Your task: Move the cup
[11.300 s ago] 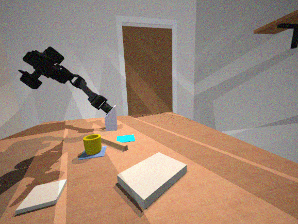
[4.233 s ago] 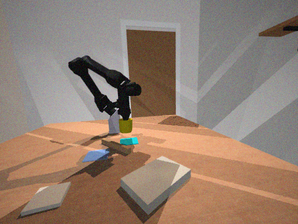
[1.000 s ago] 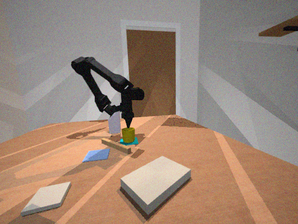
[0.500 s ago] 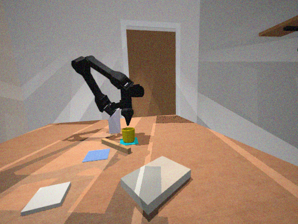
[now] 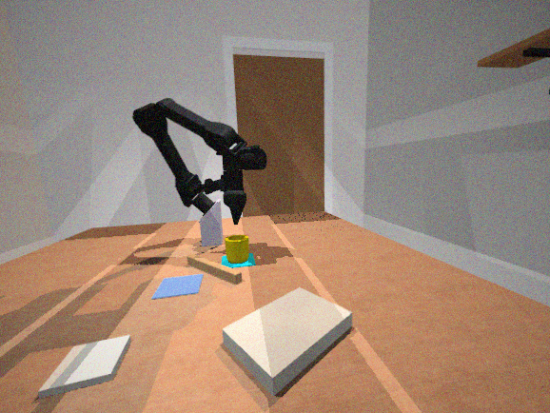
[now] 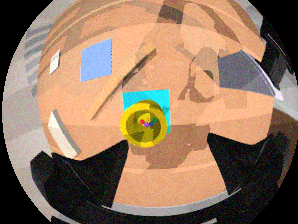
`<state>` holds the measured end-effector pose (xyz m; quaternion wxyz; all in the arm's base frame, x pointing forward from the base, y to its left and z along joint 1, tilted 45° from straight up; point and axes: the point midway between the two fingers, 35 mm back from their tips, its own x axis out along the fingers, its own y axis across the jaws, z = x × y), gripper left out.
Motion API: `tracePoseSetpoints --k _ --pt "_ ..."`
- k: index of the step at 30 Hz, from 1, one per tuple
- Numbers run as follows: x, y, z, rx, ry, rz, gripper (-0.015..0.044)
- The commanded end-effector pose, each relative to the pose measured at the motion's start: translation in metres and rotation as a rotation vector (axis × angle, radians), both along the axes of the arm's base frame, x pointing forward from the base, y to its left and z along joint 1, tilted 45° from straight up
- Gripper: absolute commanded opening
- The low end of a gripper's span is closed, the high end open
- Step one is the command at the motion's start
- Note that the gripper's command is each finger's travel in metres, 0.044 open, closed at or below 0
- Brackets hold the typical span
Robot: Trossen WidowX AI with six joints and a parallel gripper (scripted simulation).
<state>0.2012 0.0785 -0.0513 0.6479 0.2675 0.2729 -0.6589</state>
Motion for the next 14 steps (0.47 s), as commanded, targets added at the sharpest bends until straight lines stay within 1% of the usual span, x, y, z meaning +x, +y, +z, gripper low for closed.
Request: tracePoseSetpoints --k 1,5,14 --pt "0.002 0.014 0.014 0.014 -0.014 -0.007 0.0440" --pt "0.000 0.025 0.026 0.015 -0.016 -0.009 0.0440" --pt "0.000 0.023 0.023 0.010 -0.012 0.001 0.0440"
